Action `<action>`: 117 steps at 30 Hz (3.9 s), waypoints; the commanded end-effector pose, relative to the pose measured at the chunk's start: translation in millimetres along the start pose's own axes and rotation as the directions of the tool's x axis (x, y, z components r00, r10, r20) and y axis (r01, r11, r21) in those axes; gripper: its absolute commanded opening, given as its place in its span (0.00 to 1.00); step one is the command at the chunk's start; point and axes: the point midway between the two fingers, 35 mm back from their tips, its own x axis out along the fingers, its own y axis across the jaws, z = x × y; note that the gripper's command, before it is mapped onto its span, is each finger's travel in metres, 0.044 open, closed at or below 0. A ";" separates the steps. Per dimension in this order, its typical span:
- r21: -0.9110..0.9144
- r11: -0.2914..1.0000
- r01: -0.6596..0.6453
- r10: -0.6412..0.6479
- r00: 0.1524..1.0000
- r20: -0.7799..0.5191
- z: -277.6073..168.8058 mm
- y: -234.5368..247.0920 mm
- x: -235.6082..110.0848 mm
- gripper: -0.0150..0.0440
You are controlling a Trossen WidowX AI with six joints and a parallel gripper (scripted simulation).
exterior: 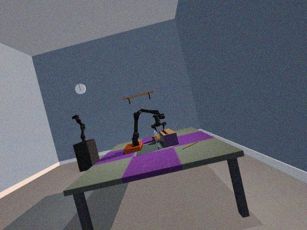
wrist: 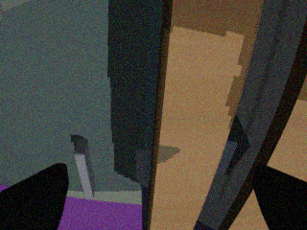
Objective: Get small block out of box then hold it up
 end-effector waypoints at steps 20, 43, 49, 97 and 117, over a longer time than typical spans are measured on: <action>-0.004 1.000 -0.002 0.002 1.000 0.003 13.9 3.6 36.6 0.93; -0.001 1.000 -0.002 0.002 1.000 -0.001 5.8 6.5 57.2 0.93; -0.001 1.000 -0.002 0.002 1.000 -0.003 -7.7 6.5 62.1 0.93; -0.001 1.000 -0.001 0.001 1.000 -0.013 -112.7 6.0 98.2 0.93; 0.047 0.999 0.027 -0.026 1.000 -0.012 -140.8 6.4 41.5 0.84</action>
